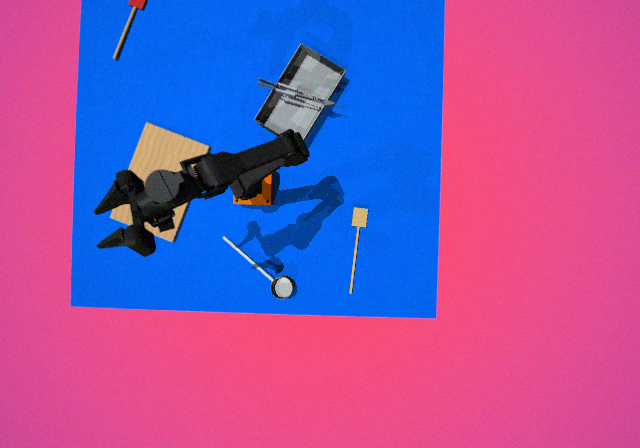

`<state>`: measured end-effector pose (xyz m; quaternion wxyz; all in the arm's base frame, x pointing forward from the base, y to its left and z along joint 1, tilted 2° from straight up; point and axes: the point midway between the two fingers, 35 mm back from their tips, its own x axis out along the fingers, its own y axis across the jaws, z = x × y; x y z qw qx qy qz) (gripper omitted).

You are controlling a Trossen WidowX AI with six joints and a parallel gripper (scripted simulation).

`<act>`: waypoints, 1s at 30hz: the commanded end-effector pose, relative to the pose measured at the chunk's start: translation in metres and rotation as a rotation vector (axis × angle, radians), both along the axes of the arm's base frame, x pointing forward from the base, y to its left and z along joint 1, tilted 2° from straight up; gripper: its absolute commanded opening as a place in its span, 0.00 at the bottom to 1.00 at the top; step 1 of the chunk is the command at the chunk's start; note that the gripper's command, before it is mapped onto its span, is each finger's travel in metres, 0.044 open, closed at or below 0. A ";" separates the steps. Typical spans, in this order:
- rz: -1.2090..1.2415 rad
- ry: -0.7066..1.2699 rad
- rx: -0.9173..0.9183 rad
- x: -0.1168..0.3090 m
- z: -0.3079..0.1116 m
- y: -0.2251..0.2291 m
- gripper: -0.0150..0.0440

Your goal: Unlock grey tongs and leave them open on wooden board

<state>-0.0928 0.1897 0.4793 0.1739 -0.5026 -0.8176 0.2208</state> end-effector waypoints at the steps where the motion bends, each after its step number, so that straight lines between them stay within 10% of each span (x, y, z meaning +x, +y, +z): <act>1: -0.009 0.006 -0.005 0.001 0.000 0.002 0.98; 17: -0.732 1.003 -0.522 0.149 -0.098 0.106 1.00; 30: -1.263 1.817 -0.367 0.297 -0.171 0.081 1.00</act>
